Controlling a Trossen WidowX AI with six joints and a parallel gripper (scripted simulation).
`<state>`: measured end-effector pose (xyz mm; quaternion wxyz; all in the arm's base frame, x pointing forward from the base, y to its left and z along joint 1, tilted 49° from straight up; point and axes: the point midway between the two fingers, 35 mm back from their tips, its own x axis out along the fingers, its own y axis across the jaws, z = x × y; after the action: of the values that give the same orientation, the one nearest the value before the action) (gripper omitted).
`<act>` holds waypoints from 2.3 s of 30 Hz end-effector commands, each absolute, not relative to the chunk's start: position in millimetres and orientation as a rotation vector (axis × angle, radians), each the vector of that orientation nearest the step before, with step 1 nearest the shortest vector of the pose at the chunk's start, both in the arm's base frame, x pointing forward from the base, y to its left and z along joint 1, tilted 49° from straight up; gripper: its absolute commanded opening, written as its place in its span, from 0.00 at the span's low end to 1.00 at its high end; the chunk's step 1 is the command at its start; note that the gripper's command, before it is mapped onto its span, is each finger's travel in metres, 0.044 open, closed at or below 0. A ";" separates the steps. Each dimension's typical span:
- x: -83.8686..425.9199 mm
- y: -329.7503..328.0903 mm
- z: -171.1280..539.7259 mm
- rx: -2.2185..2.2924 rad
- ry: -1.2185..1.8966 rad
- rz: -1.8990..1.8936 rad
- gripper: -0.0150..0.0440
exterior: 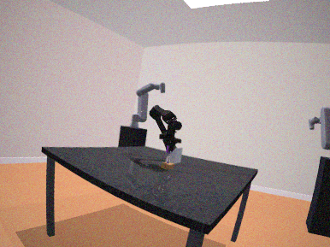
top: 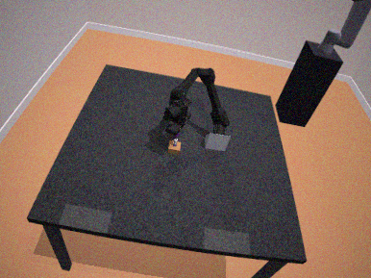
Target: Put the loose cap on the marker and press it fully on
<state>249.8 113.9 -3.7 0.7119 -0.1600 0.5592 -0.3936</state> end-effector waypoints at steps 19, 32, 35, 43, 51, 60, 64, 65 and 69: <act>247.2 106.7 -22.4 -0.359 1.243 -0.881 0.25; 248.7 91.0 -36.3 -0.360 1.242 -0.881 0.25; 248.8 87.4 -39.4 -0.360 1.242 -0.881 0.25; 248.8 78.4 -46.6 -0.360 1.241 -0.882 0.25; 248.7 78.2 -46.7 -0.360 1.241 -0.882 0.25; 248.2 78.5 -46.2 -0.354 1.243 -0.885 0.52; 248.2 78.5 -46.2 -0.354 1.243 -0.885 0.70; 248.2 78.5 -46.2 -0.354 1.243 -0.885 0.74; 248.2 78.5 -46.2 -0.354 1.243 -0.885 0.92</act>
<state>248.3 78.5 -46.3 0.7085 -0.1594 0.5600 -0.3986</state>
